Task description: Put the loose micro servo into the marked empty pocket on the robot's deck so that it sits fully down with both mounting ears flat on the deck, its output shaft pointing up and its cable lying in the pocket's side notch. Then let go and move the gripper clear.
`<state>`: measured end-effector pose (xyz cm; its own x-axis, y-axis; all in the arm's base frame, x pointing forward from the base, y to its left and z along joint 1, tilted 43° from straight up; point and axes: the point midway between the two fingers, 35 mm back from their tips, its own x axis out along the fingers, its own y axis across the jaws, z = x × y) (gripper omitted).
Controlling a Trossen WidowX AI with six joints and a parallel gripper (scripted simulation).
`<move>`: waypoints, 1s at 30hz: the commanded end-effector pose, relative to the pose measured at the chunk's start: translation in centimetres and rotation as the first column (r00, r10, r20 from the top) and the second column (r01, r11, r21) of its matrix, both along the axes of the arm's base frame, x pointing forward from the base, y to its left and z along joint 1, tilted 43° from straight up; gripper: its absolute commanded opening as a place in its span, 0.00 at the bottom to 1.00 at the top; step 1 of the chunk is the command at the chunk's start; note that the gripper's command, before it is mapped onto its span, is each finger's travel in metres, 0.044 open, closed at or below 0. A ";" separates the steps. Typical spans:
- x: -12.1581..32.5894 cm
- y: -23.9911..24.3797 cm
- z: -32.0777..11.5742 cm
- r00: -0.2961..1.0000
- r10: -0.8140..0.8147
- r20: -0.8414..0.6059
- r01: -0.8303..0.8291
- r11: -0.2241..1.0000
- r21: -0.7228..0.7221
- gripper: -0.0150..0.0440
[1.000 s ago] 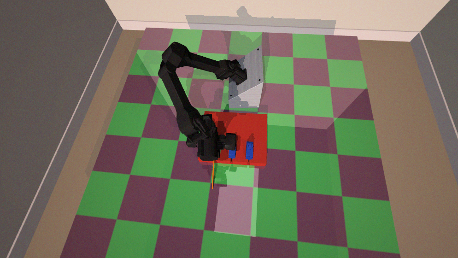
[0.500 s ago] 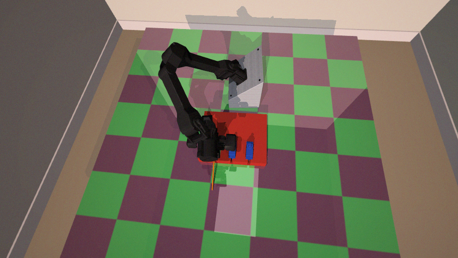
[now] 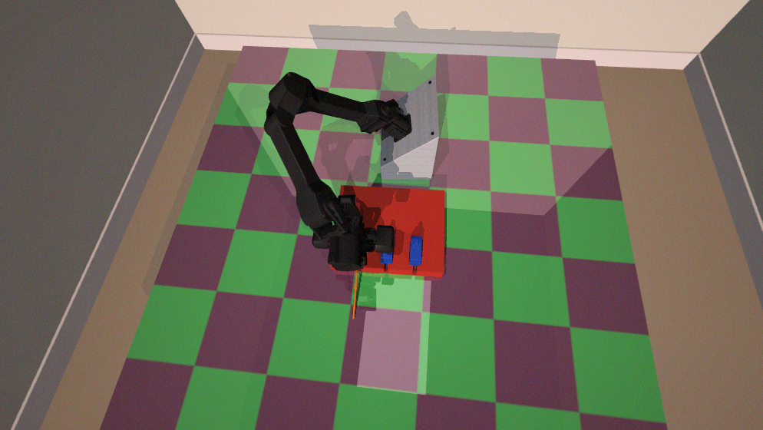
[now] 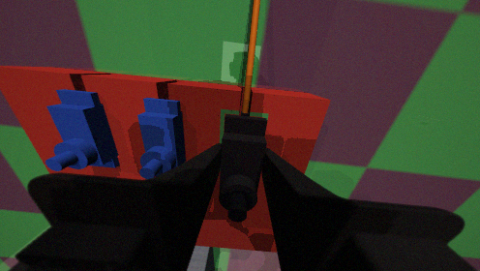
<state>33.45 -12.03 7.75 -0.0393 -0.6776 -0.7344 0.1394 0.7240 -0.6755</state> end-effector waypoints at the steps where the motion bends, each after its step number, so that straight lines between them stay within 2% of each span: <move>1: -0.1 -0.2 -0.3 1.000 0.004 -0.005 -0.004 1.000 -0.003 0.25; 30: -0.2 -1.9 -2.1 1.000 0.004 -0.005 -0.004 1.000 -0.004 0.25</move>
